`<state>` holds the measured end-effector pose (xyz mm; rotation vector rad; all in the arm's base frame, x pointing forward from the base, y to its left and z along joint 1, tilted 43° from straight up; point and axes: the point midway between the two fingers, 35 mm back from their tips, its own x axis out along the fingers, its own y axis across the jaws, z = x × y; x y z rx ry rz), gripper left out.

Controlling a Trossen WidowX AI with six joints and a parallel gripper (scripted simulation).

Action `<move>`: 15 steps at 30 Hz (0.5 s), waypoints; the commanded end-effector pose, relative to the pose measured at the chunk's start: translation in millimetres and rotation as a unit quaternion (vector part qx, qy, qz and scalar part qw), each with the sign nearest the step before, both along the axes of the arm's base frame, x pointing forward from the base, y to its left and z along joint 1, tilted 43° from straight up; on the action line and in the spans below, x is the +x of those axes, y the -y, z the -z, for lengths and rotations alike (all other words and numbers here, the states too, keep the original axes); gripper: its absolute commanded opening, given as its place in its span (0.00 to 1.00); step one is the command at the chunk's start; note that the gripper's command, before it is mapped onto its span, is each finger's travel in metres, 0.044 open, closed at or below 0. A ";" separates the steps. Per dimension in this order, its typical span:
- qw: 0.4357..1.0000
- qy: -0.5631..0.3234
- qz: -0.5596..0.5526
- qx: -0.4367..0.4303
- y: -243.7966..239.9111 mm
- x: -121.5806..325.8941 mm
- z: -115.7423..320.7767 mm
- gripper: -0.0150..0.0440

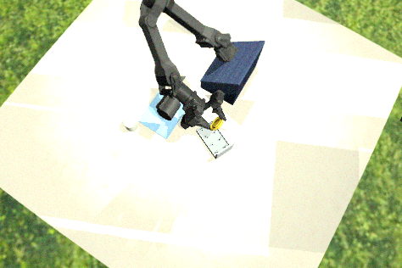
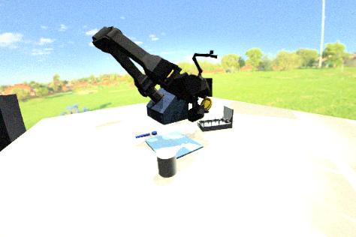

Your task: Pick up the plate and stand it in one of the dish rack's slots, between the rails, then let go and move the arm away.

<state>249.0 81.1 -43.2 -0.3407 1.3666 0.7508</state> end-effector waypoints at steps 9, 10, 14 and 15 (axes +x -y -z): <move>0.983 0.114 -0.119 0.076 6.3 4.5 -0.2 0.25; 0.981 0.124 -0.129 0.080 7.0 4.9 -0.6 0.25; 0.967 0.169 -0.166 0.095 9.9 6.4 -2.4 0.25; 0.963 0.181 -0.175 0.098 10.7 6.7 -3.0 0.25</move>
